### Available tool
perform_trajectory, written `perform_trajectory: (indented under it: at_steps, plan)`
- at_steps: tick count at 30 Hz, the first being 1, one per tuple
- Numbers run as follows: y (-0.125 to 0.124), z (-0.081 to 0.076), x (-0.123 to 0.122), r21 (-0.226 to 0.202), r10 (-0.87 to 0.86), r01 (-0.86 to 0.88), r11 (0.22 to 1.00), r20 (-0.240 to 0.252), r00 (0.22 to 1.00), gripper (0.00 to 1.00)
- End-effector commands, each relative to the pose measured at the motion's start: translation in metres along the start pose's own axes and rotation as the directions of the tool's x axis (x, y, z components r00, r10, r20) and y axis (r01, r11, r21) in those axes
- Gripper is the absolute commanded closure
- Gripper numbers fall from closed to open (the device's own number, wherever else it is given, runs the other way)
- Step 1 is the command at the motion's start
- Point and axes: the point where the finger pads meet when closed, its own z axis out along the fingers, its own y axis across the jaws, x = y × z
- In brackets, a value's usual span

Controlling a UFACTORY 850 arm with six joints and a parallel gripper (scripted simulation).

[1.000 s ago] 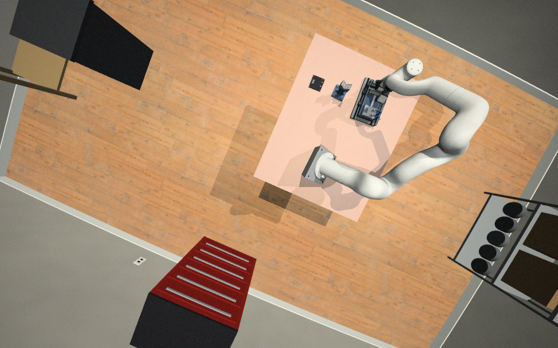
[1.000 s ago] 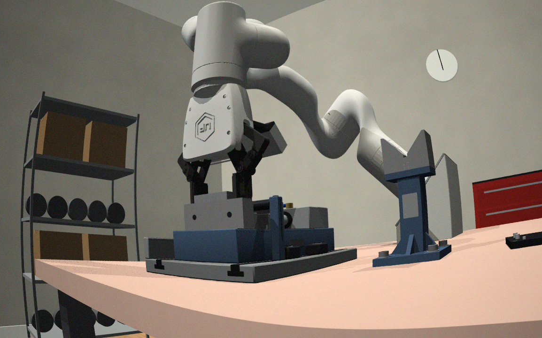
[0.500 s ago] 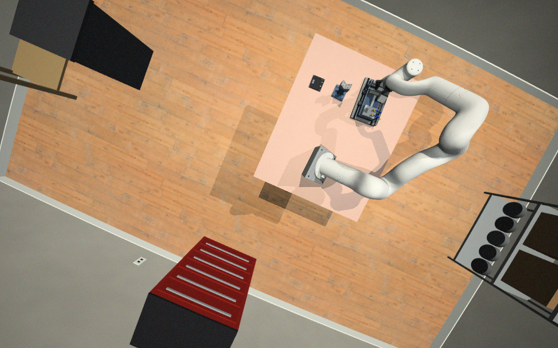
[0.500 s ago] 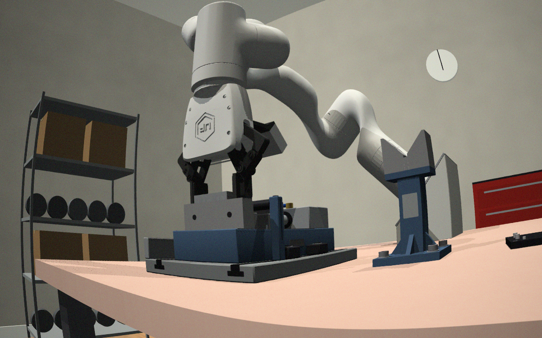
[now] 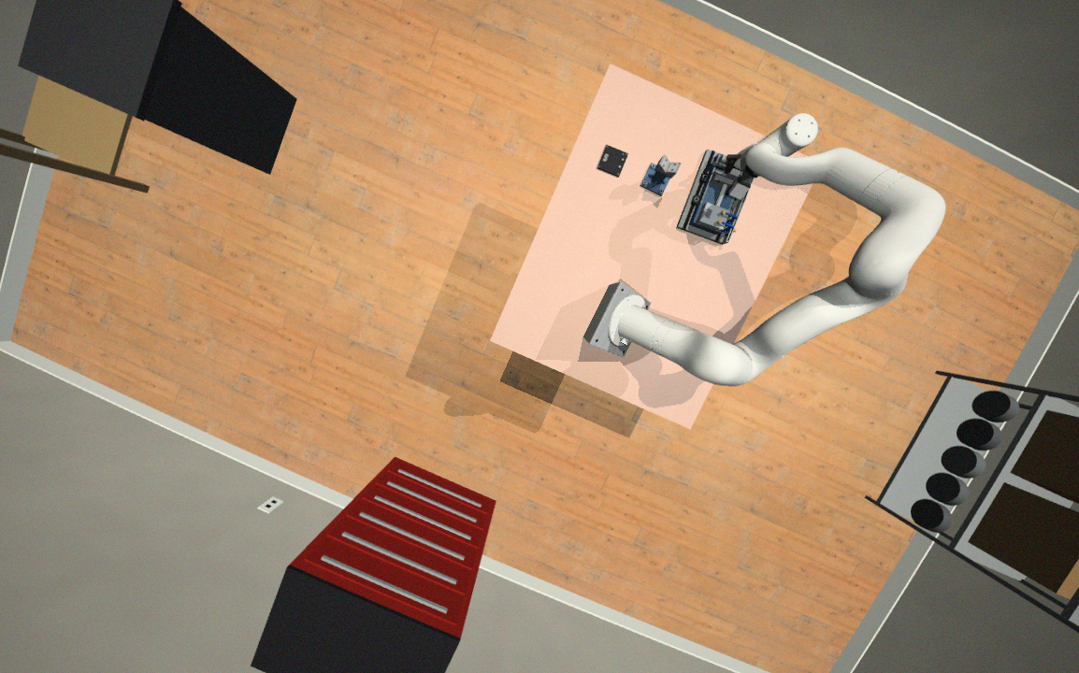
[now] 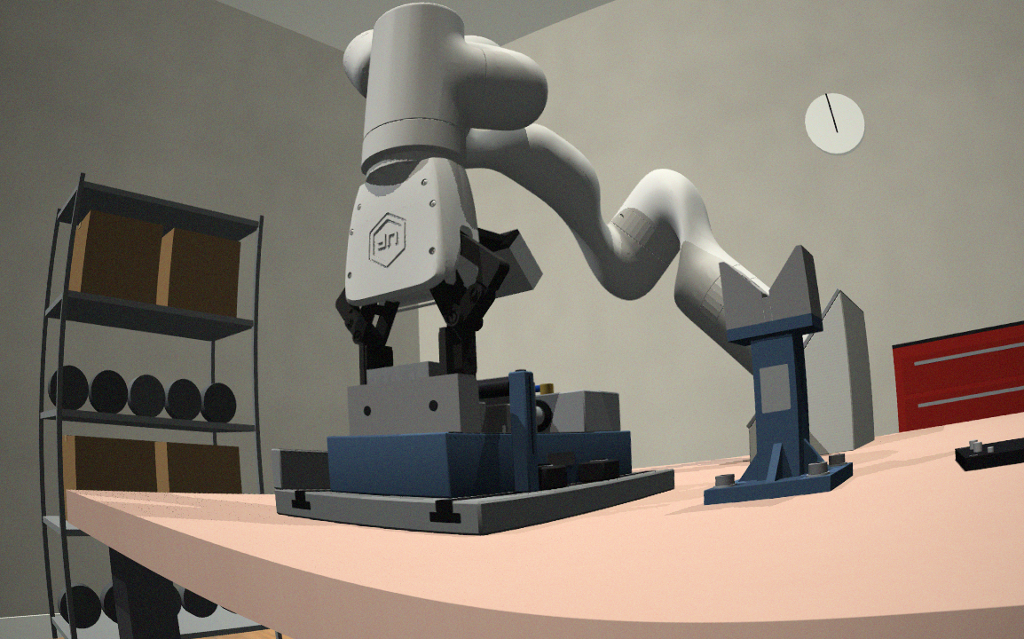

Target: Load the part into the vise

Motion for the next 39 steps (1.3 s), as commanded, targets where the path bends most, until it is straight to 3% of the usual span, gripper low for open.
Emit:
perform_trajectory:
  at_steps: [1, 10, 19, 32, 39]
  plan:
    - [0.0, -0.001, -0.001, 0.0, 0.001, -0.001, 1.0, 0.002, 1.0, 0.19]
    - [0.0, -0.01, -0.001, 0.0, 0.001, -0.001, 1.0, 0.002, 1.0, 0.19]
    - [0.0, -0.028, -0.001, 0.0, 0.001, -0.001, 1.0, 0.002, 1.0, 0.19]
    - [0.0, -0.067, -0.001, 0.0, 0.001, -0.001, 1.0, 0.002, 1.0, 0.19]
    - [0.0, -0.075, -0.001, 0.0, 0.001, -0.001, 1.0, 0.002, 1.0, 0.19]
